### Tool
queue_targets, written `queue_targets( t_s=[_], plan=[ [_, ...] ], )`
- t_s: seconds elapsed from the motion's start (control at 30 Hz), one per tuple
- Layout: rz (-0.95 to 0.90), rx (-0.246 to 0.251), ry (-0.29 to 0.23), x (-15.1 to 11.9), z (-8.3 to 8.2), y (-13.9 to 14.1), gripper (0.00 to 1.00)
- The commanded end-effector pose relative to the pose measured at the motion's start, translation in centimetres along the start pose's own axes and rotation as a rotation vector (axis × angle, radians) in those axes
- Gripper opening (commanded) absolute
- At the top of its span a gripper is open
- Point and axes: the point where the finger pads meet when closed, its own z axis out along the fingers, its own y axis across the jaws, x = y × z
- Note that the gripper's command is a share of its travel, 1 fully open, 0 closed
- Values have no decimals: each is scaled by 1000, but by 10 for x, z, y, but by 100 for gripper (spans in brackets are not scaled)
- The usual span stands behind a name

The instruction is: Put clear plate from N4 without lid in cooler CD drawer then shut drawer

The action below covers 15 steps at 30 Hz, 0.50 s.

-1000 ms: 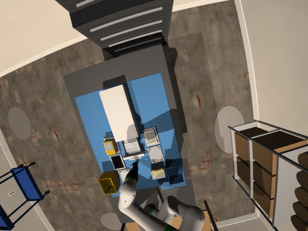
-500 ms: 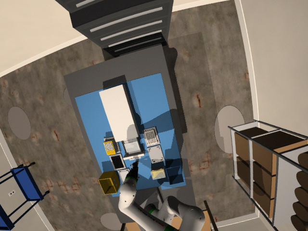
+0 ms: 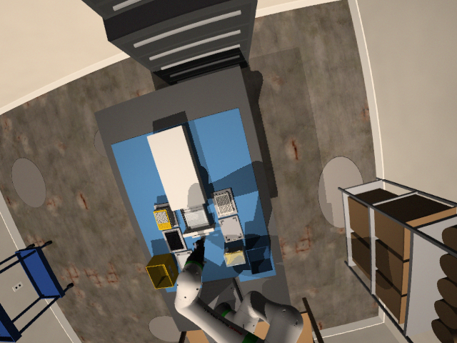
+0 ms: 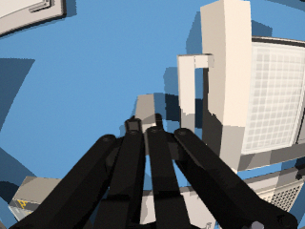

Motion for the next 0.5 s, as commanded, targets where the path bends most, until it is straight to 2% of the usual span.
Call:
queue_targets(
  t_s=[0.0,0.47],
  plan=[
    [0,0,0,0,0,3,0],
    [0,0,0,0,0,20,0]
  ],
)
